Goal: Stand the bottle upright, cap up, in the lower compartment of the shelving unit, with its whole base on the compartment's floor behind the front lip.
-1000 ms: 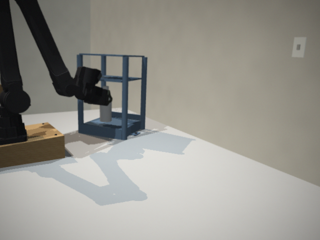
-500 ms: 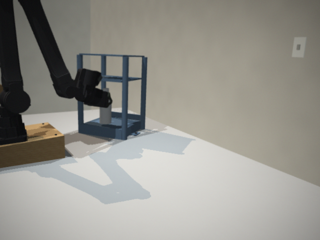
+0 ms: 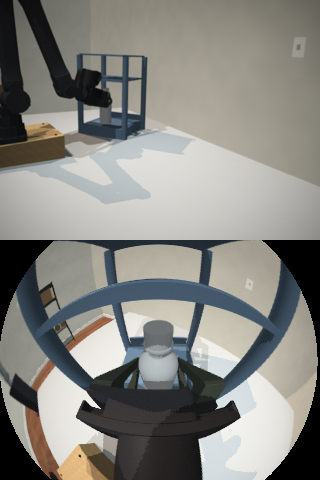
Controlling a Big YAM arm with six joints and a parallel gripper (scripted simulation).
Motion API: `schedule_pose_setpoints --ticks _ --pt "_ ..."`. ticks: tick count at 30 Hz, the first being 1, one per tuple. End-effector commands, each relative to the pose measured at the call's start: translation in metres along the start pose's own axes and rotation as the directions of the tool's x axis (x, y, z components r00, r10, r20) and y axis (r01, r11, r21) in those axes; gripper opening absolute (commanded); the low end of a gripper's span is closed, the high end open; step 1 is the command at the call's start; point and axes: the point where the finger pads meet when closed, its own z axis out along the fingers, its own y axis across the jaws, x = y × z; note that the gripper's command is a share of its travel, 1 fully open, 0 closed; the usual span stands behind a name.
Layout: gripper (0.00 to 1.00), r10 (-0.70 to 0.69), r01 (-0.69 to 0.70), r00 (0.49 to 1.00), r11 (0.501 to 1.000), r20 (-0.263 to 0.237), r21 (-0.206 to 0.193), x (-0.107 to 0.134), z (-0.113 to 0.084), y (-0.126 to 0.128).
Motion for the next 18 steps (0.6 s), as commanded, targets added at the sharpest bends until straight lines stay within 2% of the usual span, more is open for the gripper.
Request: schedule_pose_setpoints --ticks 1,9,18 --pt "0.4 -0.007 0.007 0.999 1.0 0.04 -0.002 -0.0111 0.0008 0.0025" --pt "0.4 -0.004 0.004 0.999 1.0 0.032 -0.005 -0.0028 0.0039 0.003" --pt "0.4 -0.013 0.013 0.999 1.0 0.05 -0.002 -0.0107 0.0036 0.002"
